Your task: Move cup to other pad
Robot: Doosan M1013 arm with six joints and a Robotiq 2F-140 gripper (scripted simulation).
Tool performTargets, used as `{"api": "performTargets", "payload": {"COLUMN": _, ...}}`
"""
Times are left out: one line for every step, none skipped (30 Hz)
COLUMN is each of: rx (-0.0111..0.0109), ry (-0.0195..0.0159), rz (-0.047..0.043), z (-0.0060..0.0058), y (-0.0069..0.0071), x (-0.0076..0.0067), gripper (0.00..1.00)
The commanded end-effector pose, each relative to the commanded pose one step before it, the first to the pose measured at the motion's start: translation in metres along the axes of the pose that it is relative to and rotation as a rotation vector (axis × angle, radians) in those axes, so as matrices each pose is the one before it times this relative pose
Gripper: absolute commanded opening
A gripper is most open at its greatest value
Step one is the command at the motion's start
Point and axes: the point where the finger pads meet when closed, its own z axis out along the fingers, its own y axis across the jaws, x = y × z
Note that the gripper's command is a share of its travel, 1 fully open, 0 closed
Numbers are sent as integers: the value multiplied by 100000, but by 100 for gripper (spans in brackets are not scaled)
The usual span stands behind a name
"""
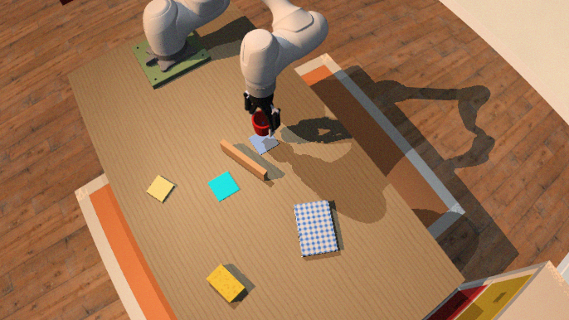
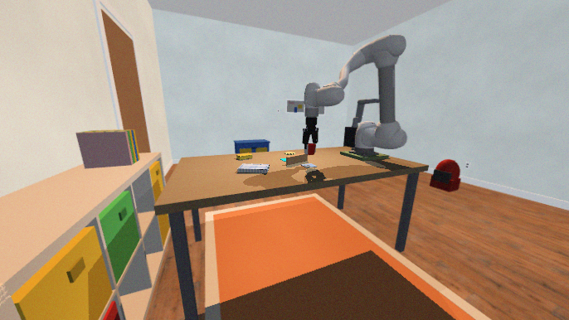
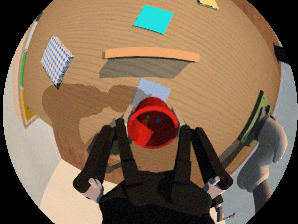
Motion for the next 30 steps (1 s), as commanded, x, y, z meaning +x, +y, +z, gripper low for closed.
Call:
{"api": "performTargets", "payload": {"rx": 13, "ry": -17, "rz": -4, "z": -10, "y": 0, "x": 66, "gripper": 49}}
{"api": "performTargets", "payload": {"rx": 0, "ry": 0, "rz": 0, "z": 0, "y": -1, "x": 44, "gripper": 49}}
{"api": "performTargets", "payload": {"rx": 0, "ry": 0, "rz": 0, "z": 0, "y": -1, "x": 55, "gripper": 49}}
{"api": "performTargets", "payload": {"rx": 0, "ry": 0, "rz": 0, "z": 0, "y": -1, "x": 67, "gripper": 49}}
{"api": "performTargets", "payload": {"rx": 0, "ry": 0, "rz": 0, "z": 0, "y": -1, "x": 79, "gripper": 49}}
{"api": "performTargets", "payload": {"rx": 0, "ry": 0, "rz": 0, "z": 0, "y": -1, "x": 93, "gripper": 49}}
{"api": "performTargets", "payload": {"rx": 0, "ry": 0, "rz": 0, "z": 0, "y": -1, "x": 107, "gripper": 49}}
{"api": "performTargets", "payload": {"rx": 0, "ry": 0, "rz": 0, "z": 0, "y": -1, "x": 121, "gripper": 49}}
{"api": "performTargets", "payload": {"rx": 0, "ry": 0, "rz": 0, "z": 0, "y": -1, "x": 136, "gripper": 49}}
{"api": "performTargets", "payload": {"rx": 0, "ry": 0, "rz": 0, "z": 0, "y": -1, "x": 152, "gripper": 49}}
{"api": "performTargets", "payload": {"rx": 0, "ry": 0, "rz": 0, "z": 0, "y": -2, "x": 167, "gripper": 49}}
{"api": "performTargets", "payload": {"rx": 0, "ry": 0, "rz": 0, "z": 0, "y": -2, "x": 183, "gripper": 49}}
{"api": "performTargets", "payload": {"rx": 0, "ry": 0, "rz": 0, "z": 0, "y": 0, "x": 0, "gripper": 49}}
{"api": "performTargets", "payload": {"rx": 0, "ry": 0, "rz": 0, "z": 0, "y": 0, "x": 0, "gripper": 49}}
{"api": "performTargets", "payload": {"rx": 0, "ry": 0, "rz": 0, "z": 0, "y": -1, "x": 199, "gripper": 49}}
{"api": "performTargets", "payload": {"rx": 0, "ry": 0, "rz": 0, "z": 0, "y": -3, "x": 216, "gripper": 49}}
{"api": "performTargets", "payload": {"rx": 0, "ry": 0, "rz": 0, "z": 0, "y": -2, "x": 232, "gripper": 49}}
{"api": "performTargets", "payload": {"rx": 0, "ry": 0, "rz": 0, "z": 0, "y": -3, "x": 248, "gripper": 49}}
{"api": "performTargets", "payload": {"rx": 0, "ry": 0, "rz": 0, "z": 0, "y": -2, "x": 264, "gripper": 49}}
{"api": "performTargets", "payload": {"rx": 0, "ry": 0, "rz": 0, "z": 0, "y": -3, "x": 279, "gripper": 49}}
{"api": "performTargets", "payload": {"rx": 0, "ry": 0, "rz": 0, "z": 0, "y": -3, "x": 295, "gripper": 49}}
{"api": "performTargets", "payload": {"rx": 0, "ry": 0, "rz": 0, "z": 0, "y": -3, "x": 310, "gripper": 49}}
{"api": "performTargets", "payload": {"rx": 0, "ry": 0, "rz": 0, "z": 0, "y": -3, "x": 325, "gripper": 49}}
{"api": "performTargets", "payload": {"rx": 0, "ry": 0, "rz": 0, "z": 0, "y": -3, "x": 340, "gripper": 49}}
{"api": "performTargets", "payload": {"rx": 0, "ry": 0, "rz": 0, "z": 0, "y": -4, "x": 354, "gripper": 49}}
{"api": "performTargets", "payload": {"rx": 0, "ry": 0, "rz": 0, "z": 0, "y": -4, "x": 368, "gripper": 49}}
{"api": "performTargets", "payload": {"rx": 0, "ry": 0, "rz": 0, "z": 0, "y": -4, "x": 381, "gripper": 49}}
{"api": "performTargets", "payload": {"rx": 0, "ry": 0, "rz": 0, "z": 0, "y": -4, "x": 393, "gripper": 49}}
{"api": "performTargets", "payload": {"rx": 0, "ry": 0, "rz": 0, "z": 0, "y": -4, "x": 406, "gripper": 49}}
{"api": "performTargets", "payload": {"rx": 0, "ry": 0, "rz": 0, "z": 0, "y": 0, "x": 0, "gripper": 49}}
